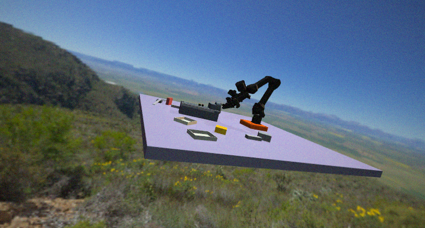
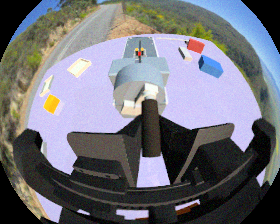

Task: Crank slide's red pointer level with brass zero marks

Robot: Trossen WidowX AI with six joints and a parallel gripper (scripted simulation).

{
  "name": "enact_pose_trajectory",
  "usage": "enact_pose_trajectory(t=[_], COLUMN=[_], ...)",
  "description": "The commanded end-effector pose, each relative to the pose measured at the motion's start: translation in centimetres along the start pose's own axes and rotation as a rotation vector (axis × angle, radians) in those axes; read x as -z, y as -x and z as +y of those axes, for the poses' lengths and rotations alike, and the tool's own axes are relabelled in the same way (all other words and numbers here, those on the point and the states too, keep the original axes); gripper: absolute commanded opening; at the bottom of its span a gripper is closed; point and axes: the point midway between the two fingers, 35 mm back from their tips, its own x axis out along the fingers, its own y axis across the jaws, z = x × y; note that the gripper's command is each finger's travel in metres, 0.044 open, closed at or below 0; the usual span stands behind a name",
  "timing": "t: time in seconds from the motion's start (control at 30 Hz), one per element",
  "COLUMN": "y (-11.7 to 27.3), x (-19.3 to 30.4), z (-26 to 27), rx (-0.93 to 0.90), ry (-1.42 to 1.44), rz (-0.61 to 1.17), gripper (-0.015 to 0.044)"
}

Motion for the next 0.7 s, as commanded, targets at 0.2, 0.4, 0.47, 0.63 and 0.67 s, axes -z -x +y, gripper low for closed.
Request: enact_pose_trajectory(t=[0.2,0.4,0.47,0.63,0.67], y=[-0.5,-0.8,-0.9,-1.4,-1.5], x=[0.5,0.8,1.0,1.4,1.5], z=[-1.1,-1.5,-1.6,-1.9,-1.9], rx=[0.027,0.027,0.027,0.027,0.027], ry=[-0.007,-0.007,-0.007,-0.007,-0.007], rz=[0.002,0.002,0.002,0.002,0.002], gripper=[0.0000,0.0000,0.0000,0.0000,0.0000])
